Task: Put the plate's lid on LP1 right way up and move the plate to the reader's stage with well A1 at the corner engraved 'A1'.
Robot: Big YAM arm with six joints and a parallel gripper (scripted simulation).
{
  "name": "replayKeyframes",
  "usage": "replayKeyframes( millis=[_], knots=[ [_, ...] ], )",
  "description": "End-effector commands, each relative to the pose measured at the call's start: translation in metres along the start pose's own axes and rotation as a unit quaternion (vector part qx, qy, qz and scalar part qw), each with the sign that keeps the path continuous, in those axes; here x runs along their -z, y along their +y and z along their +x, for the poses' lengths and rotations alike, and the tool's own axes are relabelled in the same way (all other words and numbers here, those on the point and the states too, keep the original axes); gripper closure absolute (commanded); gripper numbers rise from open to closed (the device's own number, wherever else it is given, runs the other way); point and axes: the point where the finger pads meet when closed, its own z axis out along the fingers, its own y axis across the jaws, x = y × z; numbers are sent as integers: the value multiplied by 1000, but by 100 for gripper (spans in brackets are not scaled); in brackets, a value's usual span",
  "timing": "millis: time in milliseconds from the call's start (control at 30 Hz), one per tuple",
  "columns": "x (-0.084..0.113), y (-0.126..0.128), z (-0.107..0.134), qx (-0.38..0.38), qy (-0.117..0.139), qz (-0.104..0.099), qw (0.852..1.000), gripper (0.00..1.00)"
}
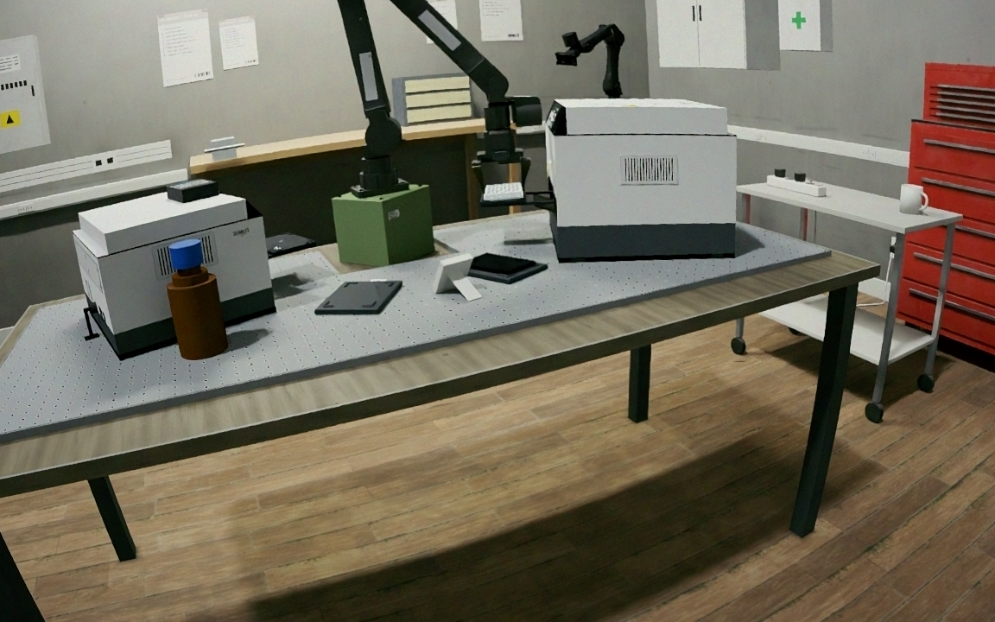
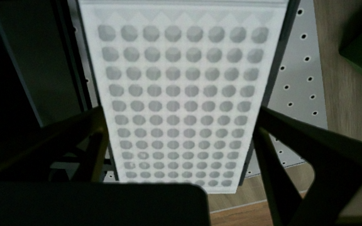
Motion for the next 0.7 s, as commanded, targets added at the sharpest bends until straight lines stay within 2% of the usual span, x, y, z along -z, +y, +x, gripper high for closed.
replayKeyframes(
  millis=[0, 667],
  knots=[
    [-21, -5, -7, -3, -5, 11, 1000, 14],
    [-24, -4, -7, -3, -5, 11, 1000, 14]
  ],
)
